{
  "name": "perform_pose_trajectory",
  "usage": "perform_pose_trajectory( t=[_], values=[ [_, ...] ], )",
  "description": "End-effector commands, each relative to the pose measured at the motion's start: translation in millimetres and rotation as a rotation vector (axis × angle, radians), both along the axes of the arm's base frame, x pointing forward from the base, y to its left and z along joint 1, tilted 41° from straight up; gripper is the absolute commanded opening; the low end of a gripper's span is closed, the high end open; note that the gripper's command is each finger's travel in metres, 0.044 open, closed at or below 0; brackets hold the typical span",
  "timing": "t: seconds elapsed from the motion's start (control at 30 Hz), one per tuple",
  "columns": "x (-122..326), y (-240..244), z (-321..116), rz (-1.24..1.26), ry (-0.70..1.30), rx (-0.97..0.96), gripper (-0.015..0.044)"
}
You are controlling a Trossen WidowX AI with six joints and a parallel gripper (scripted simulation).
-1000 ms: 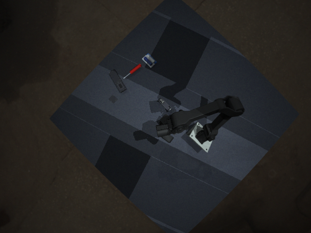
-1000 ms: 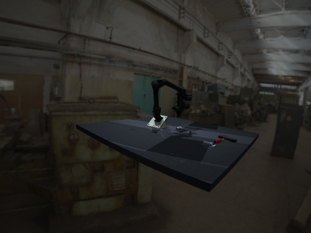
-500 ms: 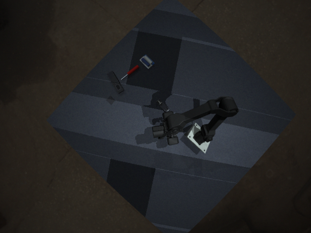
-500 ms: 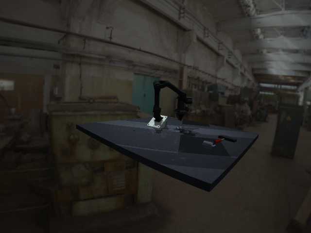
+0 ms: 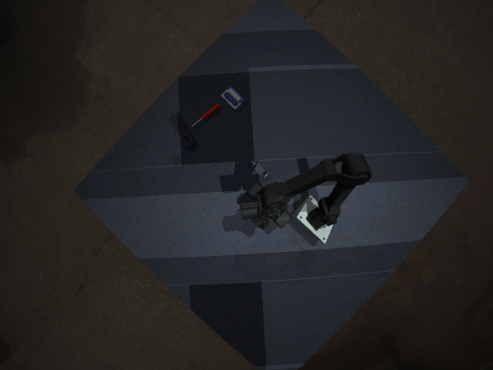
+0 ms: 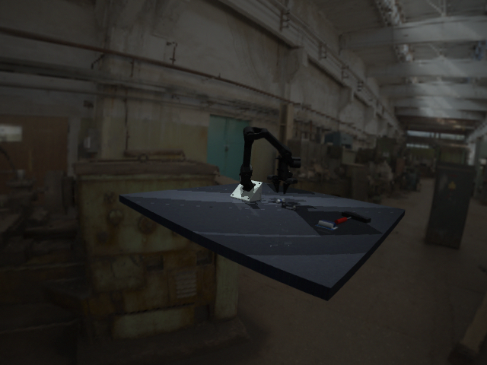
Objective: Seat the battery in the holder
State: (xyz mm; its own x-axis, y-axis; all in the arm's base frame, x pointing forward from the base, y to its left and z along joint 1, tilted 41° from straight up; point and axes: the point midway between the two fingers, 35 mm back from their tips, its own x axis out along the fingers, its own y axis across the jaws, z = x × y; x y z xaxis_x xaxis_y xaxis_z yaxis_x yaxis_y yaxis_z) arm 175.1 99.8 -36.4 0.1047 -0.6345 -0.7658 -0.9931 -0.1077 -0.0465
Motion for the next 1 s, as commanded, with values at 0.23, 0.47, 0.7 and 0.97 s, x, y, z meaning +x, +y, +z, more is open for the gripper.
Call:
perform_pose_trajectory(
  t=[0.23,0.47,0.7,0.97],
  values=[
    [1.1,-7.2,-9.1,0.023,0.020,-0.011,0.0230],
    [2.7,-14.1,-17.8,0.023,0.019,-0.011,0.0230],
    [3.9,-21.4,-26.2,0.023,0.019,-0.011,0.0230],
    [4.7,-29.9,-35.2,0.023,0.019,-0.012,0.0230]
  ],
)
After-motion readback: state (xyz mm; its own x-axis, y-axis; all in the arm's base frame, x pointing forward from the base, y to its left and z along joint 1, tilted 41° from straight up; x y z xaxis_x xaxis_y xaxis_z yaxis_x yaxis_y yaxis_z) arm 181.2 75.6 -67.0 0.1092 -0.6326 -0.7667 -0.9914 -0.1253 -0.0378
